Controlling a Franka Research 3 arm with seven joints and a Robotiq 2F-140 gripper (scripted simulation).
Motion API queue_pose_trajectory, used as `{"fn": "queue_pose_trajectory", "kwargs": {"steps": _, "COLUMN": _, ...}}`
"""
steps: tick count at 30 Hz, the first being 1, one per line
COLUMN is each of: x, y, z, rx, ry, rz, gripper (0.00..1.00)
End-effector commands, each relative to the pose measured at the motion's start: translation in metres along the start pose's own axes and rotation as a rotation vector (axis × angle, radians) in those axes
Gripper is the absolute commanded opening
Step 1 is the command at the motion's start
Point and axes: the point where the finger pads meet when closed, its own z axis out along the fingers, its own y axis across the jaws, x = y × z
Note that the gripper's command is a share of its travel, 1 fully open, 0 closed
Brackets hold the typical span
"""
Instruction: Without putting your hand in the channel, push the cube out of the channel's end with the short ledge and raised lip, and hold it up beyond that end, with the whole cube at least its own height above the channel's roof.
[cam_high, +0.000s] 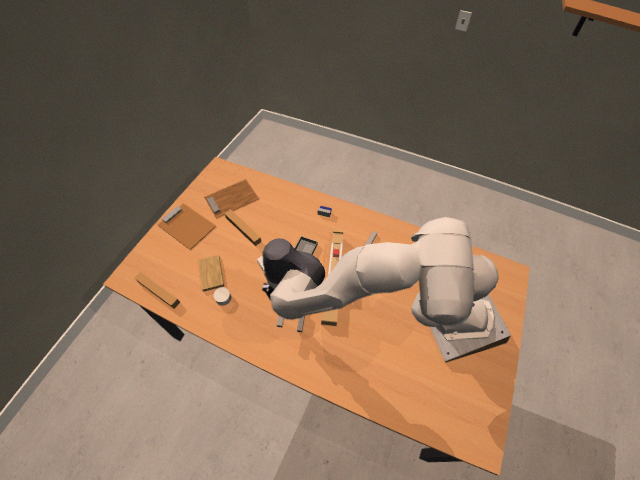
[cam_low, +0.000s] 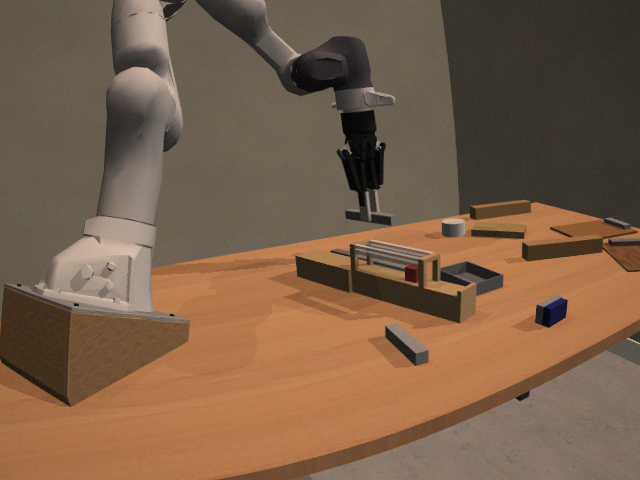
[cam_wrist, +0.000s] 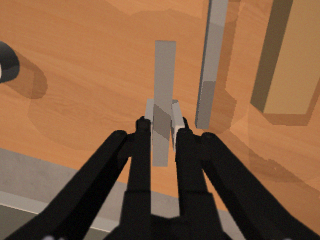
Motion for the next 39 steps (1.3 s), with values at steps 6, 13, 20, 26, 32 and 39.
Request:
{"fn": "queue_pose_trajectory", "kwargs": {"steps": 6, "x": -0.0060, "y": 0.0138, "z": -0.0352, "rx": -0.046, "ry": -0.024, "rz": -0.015, "gripper": 0.00}}
{"fn": "queue_pose_trajectory", "kwargs": {"steps": 13, "x": -0.0060, "y": 0.0138, "z": -0.0352, "rx": -0.046, "ry": -0.024, "rz": -0.015, "gripper": 0.00}}
{"fn": "queue_pose_trajectory", "kwargs": {"steps": 20, "x": -0.0060, "y": 0.0138, "z": -0.0352, "rx": -0.046, "ry": -0.024, "rz": -0.015, "gripper": 0.00}}
{"fn": "queue_pose_trajectory", "kwargs": {"steps": 26, "x": -0.0060, "y": 0.0138, "z": -0.0352, "rx": -0.046, "ry": -0.024, "rz": -0.015, "gripper": 0.00}}
{"fn": "queue_pose_trajectory", "kwargs": {"steps": 32, "x": -0.0060, "y": 0.0138, "z": -0.0352, "rx": -0.046, "ry": -0.024, "rz": -0.015, "gripper": 0.00}}
{"fn": "queue_pose_trajectory", "kwargs": {"steps": 39, "x": -0.0056, "y": 0.0144, "z": -0.0353, "rx": -0.046, "ry": -0.024, "rz": -0.015, "gripper": 0.00}}
